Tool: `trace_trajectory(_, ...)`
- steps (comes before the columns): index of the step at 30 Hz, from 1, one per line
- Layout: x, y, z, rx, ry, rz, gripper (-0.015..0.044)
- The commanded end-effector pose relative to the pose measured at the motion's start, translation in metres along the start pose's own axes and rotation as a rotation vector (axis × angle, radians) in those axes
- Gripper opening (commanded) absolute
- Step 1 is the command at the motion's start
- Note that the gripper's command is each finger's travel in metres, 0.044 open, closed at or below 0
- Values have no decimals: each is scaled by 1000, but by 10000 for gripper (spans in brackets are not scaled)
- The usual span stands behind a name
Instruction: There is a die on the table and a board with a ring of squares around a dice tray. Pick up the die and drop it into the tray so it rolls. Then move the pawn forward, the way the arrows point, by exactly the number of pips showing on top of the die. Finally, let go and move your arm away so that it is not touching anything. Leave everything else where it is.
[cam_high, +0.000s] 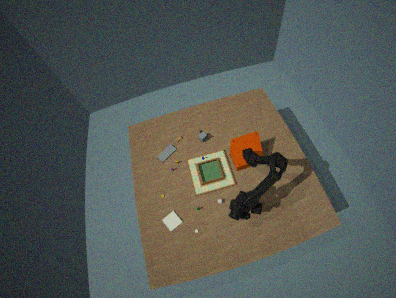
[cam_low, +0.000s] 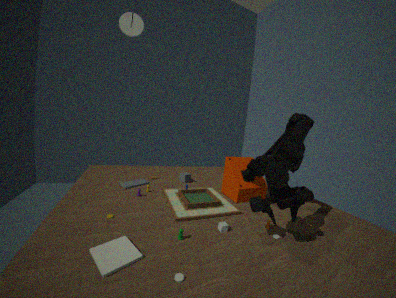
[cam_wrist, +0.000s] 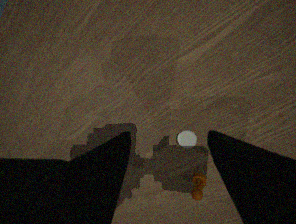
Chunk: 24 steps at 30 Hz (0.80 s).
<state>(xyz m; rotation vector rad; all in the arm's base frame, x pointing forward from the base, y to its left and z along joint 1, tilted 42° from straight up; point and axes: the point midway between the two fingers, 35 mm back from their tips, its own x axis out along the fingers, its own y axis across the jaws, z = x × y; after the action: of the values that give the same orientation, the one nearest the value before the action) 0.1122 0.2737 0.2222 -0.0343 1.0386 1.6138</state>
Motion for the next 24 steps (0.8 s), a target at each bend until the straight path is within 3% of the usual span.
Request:
trace_trajectory(1, -14, -65, 5, 376, -33, -149, 275)
trace_trajectory(8, -55, -171, -17, 1049, -150, -362, 275)
trace_trajectory(24, -37, -179, -23, 1070, -155, -367, 275)
